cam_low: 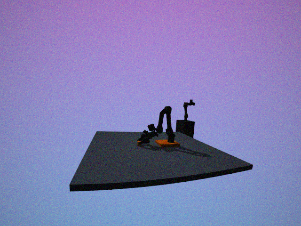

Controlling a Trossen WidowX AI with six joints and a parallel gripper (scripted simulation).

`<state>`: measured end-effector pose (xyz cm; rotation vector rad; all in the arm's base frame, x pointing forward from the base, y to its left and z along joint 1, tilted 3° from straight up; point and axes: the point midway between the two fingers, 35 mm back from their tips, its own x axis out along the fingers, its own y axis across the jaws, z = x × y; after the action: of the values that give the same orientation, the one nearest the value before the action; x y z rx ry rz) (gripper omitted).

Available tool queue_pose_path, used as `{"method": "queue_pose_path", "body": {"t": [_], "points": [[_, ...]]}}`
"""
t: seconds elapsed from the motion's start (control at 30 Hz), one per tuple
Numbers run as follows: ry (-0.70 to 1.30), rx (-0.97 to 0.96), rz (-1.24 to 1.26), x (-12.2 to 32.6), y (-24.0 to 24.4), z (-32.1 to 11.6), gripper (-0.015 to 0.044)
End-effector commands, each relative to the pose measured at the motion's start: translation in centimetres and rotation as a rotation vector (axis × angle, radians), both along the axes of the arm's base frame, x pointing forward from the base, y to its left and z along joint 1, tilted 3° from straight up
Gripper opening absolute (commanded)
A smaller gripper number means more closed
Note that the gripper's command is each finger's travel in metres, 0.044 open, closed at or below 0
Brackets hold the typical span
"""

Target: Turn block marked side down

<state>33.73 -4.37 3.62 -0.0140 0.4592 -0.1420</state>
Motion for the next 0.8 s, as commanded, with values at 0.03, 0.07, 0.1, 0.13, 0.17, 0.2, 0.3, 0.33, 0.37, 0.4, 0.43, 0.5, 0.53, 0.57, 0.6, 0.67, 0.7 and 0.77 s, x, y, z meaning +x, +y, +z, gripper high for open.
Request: {"method": "queue_pose_path", "body": {"t": [0.03, 0.07, 0.1, 0.13, 0.17, 0.2, 0.3, 0.33, 0.37, 0.4, 0.43, 0.5, 0.53, 0.57, 0.6, 0.67, 0.7, 0.77], "points": [[0.002, -0.003, 0.006, 0.0, 0.1, 0.0, 0.044], [0.002, -0.003, 0.006, 0.0, 0.1, 0.0, 0.044], [0.008, -0.002, 0.005, 0.1, 0.0, 0.0, 0.044], [0.025, 0.001, 0.005, 0.3, 0.0, 0.0, 0.044], [0.055, 0.006, 0.004, 0.6, 0.0, 0.0, 0.044], [0.091, 0.012, 0.002, 0.9, 0.0, 0.2, 0.044], [0.199, 0.028, -0.003, 1.3, 0.1, 1.1, 0.044], [0.235, 0.033, -0.004, 1.2, 0.1, 1.5, 0.044], [0.271, 0.037, -0.006, 1.1, 0.2, 2.1, 0.044], [0.307, 0.042, -0.008, 0.9, 0.2, 2.7, 0.044], [0.343, 0.046, -0.01, 0.5, 0.3, 3.3, 0.044], [0.416, 0.055, -0.014, -0.4, 0.4, 4.8, 0.044], [0.452, 0.059, -0.016, -1.1, 0.5, 5.6, 0.044], [0.483, 0.062, -0.018, -1.7, 0.6, 6.3, 0.044], [0.501, 0.063, -0.019, -2.1, 0.6, 6.7, 0.044], [0.507, 0.064, -0.019, -2.3, 0.7, 6.9, 0.044], [0.507, 0.064, -0.019, -2.3, 0.7, 6.9, 0.044], [0.507, 0.064, -0.019, -2.3, 0.7, 6.9, 0.044]]}}
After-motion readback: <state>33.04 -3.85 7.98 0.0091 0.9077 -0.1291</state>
